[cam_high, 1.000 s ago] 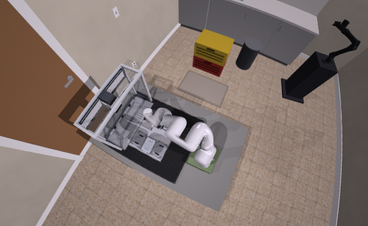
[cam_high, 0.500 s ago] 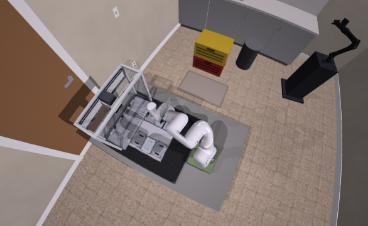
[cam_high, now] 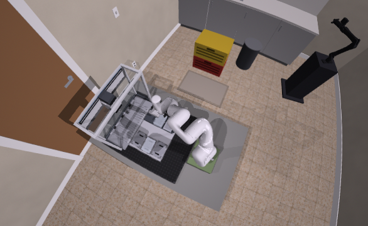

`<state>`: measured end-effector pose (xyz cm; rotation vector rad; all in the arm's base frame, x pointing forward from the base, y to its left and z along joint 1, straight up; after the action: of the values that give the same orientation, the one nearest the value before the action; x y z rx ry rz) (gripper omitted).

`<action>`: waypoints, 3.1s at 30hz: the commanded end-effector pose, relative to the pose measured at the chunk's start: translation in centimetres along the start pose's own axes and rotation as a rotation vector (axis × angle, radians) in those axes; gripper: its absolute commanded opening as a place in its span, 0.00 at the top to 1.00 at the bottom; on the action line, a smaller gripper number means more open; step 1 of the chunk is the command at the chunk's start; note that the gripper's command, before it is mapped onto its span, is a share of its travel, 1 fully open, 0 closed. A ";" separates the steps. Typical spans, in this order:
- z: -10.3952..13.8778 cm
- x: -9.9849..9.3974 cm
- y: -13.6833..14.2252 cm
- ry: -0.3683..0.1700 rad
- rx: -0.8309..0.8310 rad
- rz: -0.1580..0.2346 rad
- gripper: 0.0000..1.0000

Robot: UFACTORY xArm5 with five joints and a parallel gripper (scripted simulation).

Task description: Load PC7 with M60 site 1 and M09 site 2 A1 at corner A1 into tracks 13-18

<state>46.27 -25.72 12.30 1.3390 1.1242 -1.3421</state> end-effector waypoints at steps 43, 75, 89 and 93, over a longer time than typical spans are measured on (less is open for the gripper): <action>7.8 2.2 0.0 -0.001 0.001 0.004 0.00; 7.8 6.8 0.0 -0.001 0.001 0.004 0.00; 7.8 8.8 0.0 -0.001 0.001 0.004 0.00; 7.8 9.3 0.0 -0.001 0.001 0.004 0.00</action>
<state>44.72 -33.26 3.00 1.3401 1.1250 -1.3425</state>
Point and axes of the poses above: the point where the finger pads meet when closed, its own x axis out along the fingers, its own y axis across the jaws, z = x × y, the point moved 3 cm from there along -x, back along the fingers, and after that the axes turned 1 degree about -x, right-handed, at the moved point
